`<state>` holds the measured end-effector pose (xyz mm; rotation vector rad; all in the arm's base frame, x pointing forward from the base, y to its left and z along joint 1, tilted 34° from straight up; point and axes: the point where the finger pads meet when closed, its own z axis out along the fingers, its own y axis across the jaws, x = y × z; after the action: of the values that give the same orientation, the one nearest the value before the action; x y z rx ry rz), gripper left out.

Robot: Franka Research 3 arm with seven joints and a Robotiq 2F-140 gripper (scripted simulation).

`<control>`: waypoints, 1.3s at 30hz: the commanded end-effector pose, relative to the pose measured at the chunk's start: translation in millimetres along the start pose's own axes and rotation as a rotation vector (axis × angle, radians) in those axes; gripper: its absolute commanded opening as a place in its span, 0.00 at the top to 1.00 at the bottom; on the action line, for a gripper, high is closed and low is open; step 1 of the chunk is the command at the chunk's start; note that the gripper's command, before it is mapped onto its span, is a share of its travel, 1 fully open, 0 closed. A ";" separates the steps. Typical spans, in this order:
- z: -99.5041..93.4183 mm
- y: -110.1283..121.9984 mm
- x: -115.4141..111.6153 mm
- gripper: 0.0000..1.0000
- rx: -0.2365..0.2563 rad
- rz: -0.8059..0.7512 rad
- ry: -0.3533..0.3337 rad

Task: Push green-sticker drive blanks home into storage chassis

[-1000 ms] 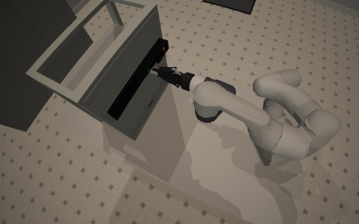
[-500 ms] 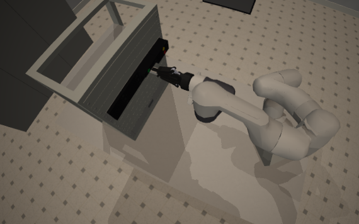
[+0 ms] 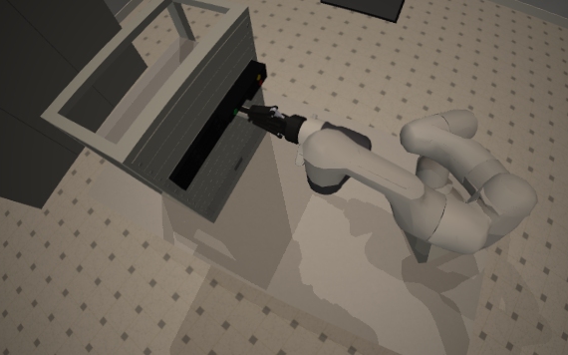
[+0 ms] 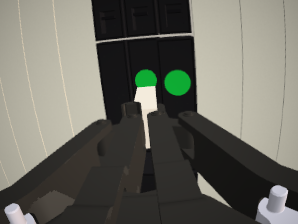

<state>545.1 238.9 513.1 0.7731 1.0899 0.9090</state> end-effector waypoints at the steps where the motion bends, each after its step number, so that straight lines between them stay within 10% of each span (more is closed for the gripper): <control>1: 1.9 2.0 10.1 1.00 -0.130 0.006 0.020; 39: 5.5 2.6 11.8 1.00 -0.130 0.006 0.020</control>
<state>546.9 239.0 513.9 0.7759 1.0840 0.9077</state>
